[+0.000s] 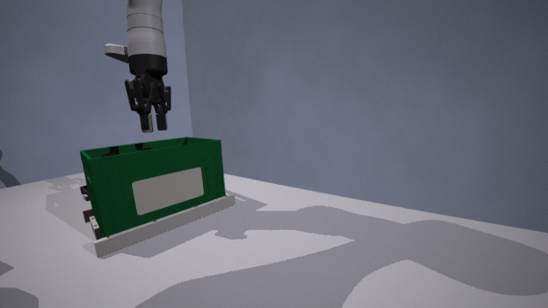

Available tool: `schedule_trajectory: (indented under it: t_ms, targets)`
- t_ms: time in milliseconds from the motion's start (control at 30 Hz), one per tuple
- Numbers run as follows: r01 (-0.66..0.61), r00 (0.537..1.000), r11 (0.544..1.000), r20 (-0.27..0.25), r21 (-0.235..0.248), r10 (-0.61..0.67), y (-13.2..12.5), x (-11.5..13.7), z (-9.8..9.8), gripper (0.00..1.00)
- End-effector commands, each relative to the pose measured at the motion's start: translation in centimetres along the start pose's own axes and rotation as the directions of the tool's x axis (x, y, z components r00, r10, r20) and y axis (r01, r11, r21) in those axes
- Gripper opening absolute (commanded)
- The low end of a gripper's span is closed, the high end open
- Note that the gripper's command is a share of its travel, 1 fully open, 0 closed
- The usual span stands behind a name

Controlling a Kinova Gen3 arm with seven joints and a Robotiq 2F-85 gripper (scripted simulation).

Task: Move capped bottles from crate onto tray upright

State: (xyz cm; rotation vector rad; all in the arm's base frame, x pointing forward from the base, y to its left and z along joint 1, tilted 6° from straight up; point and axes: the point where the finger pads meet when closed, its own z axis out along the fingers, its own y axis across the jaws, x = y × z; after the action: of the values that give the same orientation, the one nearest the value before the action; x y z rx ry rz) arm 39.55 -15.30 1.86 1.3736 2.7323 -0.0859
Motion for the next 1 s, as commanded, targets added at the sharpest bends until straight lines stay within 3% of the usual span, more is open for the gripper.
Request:
schedule_trajectory:
  t_ms: [0,500,967]
  targets:
    - [0.008,1.000,1.000,0.001,-0.001,-0.008,0.0,-0.1,-0.1,0.60]
    - [0.068,0.998,0.998,0.003,-0.004,-0.068,0.1,-0.2,-0.2,0.60]
    - [0.067,0.998,0.998,0.003,-0.004,-0.067,0.2,0.0,2.4,0.60]
